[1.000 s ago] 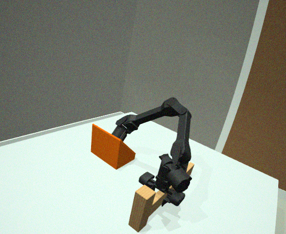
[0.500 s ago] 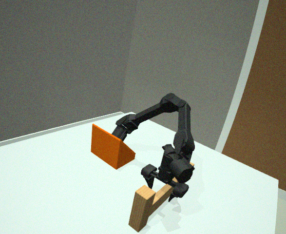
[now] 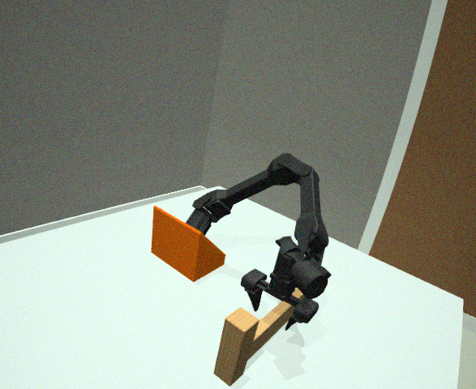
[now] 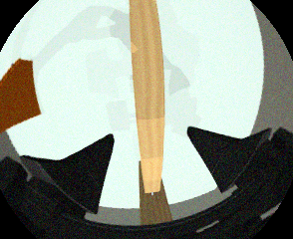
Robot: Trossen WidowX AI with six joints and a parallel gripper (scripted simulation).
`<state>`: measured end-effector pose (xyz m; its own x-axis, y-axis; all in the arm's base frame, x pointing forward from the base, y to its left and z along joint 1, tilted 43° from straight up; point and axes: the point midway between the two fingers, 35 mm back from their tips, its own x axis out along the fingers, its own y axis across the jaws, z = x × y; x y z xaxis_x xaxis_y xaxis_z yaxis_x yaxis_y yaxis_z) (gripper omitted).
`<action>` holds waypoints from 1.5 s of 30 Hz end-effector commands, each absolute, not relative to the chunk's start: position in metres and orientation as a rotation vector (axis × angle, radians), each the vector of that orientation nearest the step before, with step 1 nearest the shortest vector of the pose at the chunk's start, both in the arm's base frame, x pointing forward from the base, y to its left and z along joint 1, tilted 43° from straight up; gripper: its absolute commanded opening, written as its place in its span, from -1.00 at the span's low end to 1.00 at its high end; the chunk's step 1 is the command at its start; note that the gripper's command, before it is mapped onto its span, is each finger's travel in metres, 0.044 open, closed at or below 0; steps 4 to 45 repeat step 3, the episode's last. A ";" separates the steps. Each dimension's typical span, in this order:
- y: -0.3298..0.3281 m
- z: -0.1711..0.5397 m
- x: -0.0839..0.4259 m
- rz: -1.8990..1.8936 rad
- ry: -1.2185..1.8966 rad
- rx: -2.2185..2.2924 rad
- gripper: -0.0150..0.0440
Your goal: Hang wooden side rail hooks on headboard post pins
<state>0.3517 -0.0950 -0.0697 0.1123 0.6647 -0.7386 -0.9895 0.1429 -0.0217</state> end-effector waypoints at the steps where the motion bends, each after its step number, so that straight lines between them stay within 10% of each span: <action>1: -0.095 -0.070 0.352 1.331 0.666 -0.608 1.00; 45: -0.095 -0.070 0.352 1.331 0.666 -0.608 1.00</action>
